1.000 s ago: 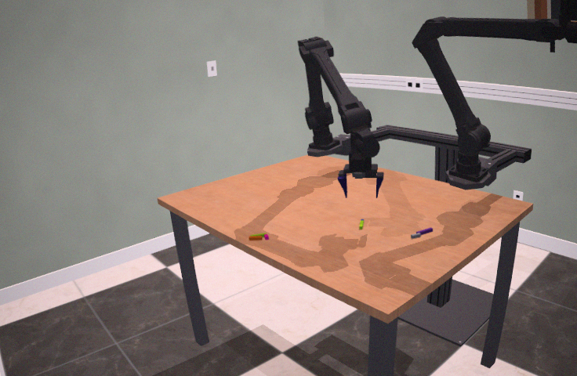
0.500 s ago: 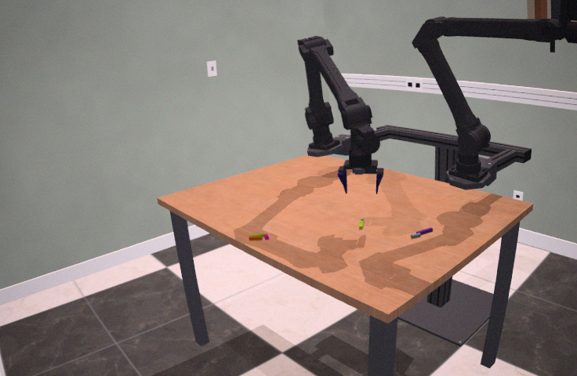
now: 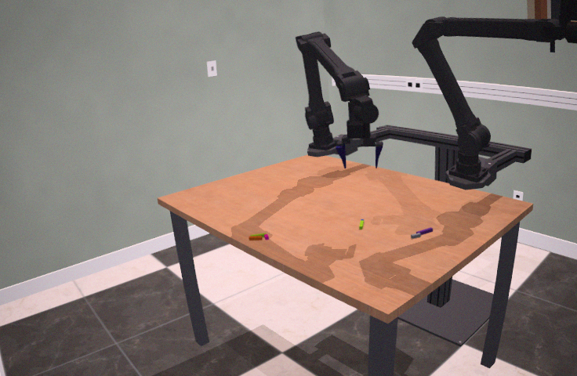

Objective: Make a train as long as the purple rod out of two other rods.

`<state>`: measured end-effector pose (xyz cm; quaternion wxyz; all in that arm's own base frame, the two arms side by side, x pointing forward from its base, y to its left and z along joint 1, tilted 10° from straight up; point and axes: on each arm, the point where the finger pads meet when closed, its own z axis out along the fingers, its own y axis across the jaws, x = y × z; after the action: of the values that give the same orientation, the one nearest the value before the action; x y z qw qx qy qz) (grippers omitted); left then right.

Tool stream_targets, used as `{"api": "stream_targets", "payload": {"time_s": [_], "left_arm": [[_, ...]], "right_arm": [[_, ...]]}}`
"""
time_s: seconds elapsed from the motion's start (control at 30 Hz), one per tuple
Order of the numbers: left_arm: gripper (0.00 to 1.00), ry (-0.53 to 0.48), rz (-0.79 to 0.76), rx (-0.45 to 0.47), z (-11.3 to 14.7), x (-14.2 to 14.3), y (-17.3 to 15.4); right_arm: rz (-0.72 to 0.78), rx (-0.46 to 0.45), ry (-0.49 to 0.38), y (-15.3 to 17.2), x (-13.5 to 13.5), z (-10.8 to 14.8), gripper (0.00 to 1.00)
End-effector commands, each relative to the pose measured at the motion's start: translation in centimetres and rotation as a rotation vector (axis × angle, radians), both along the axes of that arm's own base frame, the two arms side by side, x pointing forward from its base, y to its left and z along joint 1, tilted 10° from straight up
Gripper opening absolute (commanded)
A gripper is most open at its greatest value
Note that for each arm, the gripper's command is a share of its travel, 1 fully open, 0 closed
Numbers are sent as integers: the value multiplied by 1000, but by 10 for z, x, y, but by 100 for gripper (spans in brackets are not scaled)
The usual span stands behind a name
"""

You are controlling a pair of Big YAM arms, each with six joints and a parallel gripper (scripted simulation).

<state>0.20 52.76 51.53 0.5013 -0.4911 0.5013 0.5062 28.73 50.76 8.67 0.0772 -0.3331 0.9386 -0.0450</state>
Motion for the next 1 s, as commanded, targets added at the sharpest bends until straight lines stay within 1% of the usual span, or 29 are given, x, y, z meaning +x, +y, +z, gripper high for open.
{"api": "stream_targets", "payload": {"time_s": [0.0, 0.1, 0.23, 0.97], "left_arm": [[100, -15, 16, 44, 16, -7, -6], [100, -15, 16, 44, 16, -7, -6], [100, -15, 16, 44, 16, -7, -6], [100, -15, 16, 44, 16, -7, -6]], "right_arm": [[7, -36, 13, 1, -5, -9, 100], [7, -18, 5, 8, -4, 1, 100], [3, 5, -7, 9, -2, 15, 100], [3, 5, -7, 9, -1, 15, 100]]}}
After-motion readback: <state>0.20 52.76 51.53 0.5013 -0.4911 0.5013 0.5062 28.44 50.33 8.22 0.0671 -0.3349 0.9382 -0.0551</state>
